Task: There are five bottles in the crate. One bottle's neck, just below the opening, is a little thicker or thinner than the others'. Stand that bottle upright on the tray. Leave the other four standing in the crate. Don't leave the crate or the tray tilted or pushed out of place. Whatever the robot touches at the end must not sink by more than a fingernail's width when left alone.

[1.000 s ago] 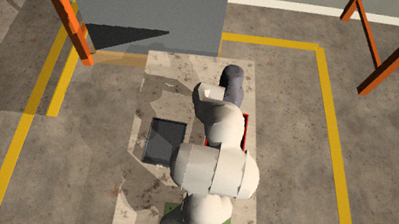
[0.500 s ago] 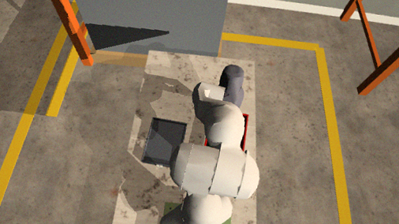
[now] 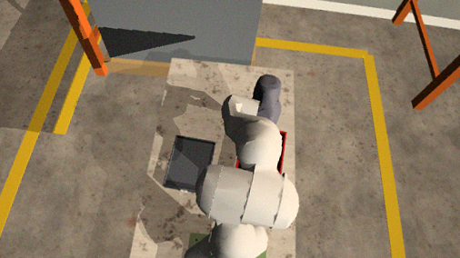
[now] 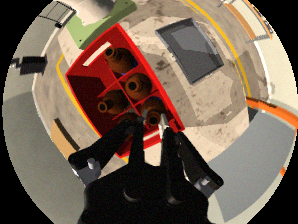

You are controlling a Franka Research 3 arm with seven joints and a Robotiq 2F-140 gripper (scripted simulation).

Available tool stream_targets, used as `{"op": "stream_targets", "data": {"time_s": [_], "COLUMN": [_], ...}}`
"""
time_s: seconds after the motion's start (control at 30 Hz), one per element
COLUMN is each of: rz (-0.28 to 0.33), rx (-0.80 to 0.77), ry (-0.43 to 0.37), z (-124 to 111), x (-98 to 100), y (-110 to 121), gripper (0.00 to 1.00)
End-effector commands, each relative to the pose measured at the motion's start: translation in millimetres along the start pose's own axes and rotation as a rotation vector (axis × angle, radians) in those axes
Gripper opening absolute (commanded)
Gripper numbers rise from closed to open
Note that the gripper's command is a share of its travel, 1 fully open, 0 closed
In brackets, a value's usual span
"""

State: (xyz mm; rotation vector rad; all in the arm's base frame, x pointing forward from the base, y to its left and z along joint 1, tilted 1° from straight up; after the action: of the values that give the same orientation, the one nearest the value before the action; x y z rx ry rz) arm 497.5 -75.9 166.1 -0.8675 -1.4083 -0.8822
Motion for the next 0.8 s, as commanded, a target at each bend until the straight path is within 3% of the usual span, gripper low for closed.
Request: {"op": "stream_targets", "data": {"time_s": [0.0,0.17,0.2,0.77], "rz": [0.001,0.001,0.001,0.001], "rx": [0.001,0.001,0.001,0.001], "ry": [0.001,0.001,0.001,0.001], "z": [0.0,0.0,0.0,0.0], "x": [-1.3,-1.3,-1.3,-1.3], "y": [-0.7,-0.7,-0.7,-0.7], "gripper": [0.1,0.1,0.44,0.44]}}
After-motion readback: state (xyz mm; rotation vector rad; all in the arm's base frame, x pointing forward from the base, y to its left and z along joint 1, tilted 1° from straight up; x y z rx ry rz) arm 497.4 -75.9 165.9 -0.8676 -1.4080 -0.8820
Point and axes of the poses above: the point where the finger pads meet when closed, its own x axis back along the fingers, its own y axis across the jaws, z = x × y, the point moved 4 cm from there along x, back along the fingers, and after that the axes turned 14 degrees about -x, right-handed, at the moved point
